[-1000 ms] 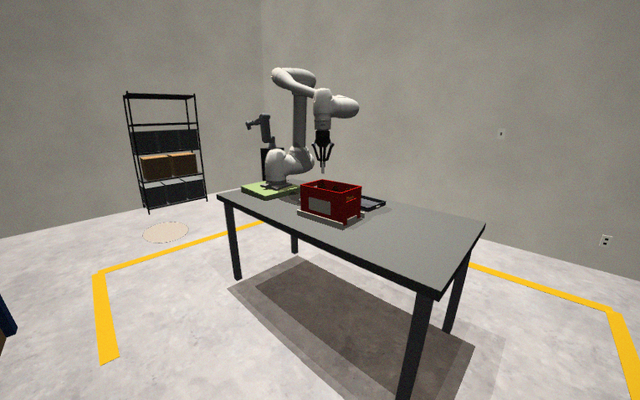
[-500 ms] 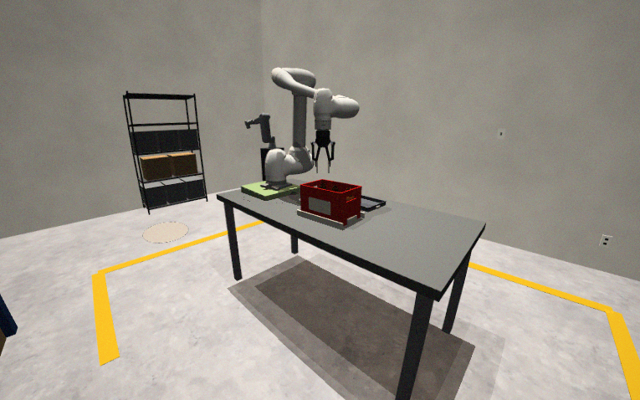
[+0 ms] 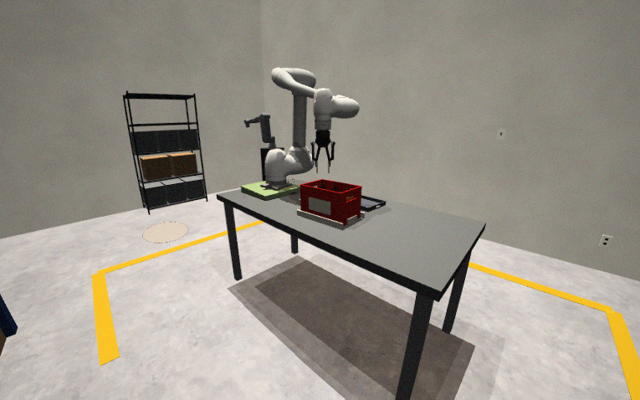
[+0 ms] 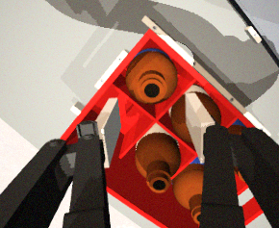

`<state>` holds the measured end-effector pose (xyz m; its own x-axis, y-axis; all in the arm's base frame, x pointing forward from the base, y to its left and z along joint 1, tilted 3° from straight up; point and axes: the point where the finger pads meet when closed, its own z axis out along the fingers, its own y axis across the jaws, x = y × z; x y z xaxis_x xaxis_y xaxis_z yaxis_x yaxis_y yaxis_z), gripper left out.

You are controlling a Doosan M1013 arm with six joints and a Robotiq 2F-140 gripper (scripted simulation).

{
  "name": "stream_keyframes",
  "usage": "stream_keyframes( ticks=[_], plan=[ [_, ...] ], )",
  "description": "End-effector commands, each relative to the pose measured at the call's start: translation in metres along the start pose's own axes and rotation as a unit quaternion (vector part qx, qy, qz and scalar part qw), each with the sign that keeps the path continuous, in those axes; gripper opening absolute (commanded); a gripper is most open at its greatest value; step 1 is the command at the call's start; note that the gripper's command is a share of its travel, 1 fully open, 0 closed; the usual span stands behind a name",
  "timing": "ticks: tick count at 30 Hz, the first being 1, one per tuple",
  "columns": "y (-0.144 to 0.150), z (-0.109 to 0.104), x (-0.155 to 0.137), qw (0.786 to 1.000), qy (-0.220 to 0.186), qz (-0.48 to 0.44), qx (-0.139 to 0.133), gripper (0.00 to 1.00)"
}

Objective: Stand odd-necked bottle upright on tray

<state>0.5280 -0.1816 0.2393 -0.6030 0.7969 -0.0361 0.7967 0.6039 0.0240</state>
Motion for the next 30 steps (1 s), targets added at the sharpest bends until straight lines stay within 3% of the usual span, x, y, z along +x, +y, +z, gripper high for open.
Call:
stream_keyframes(
  ticks=[1, 30],
  plan=[
    [0.0, -0.002, 0.002, 1.0, -0.001, 0.001, 0.0, 0.38],
    [0.0, 0.012, 0.002, 1.0, -0.001, 0.001, 0.0, 0.38]
  ],
)
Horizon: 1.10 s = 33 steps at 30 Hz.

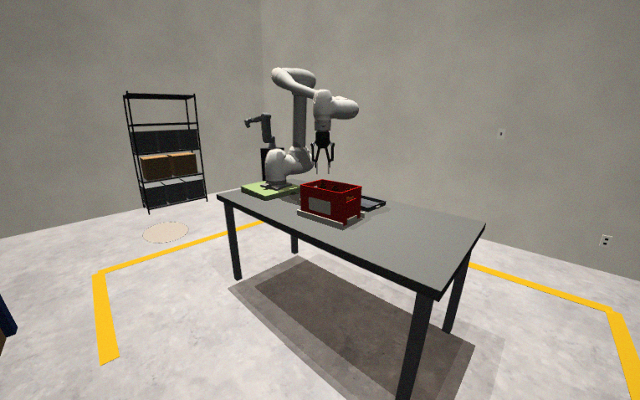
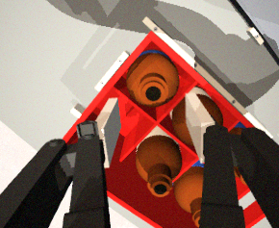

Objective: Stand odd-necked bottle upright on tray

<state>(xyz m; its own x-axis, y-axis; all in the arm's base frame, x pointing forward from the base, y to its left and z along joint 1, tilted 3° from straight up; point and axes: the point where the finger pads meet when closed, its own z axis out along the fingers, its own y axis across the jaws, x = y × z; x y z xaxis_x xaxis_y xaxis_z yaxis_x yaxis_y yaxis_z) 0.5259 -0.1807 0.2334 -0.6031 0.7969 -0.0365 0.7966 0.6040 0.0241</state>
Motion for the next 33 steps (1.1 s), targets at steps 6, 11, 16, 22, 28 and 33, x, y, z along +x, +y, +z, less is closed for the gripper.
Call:
stream_keyframes(
  ticks=[6, 11, 16, 22, 28, 33],
  plan=[
    [0.001, 0.012, 0.0, 1.0, -0.001, 0.001, 0.0, 0.38],
    [0.001, 0.019, 0.0, 1.0, -0.001, 0.001, 0.0, 0.38],
    [0.001, 0.025, 0.0, 1.0, -0.001, 0.001, 0.0, 0.38],
    [0.001, 0.029, 0.0, 1.0, -0.001, 0.001, 0.0, 0.38],
    [0.001, 0.034, 0.0, 1.0, -0.001, 0.001, 0.0, 0.38],
    [0.001, 0.036, 0.0, 1.0, -0.001, 0.001, 0.0, 0.38]
  ],
)
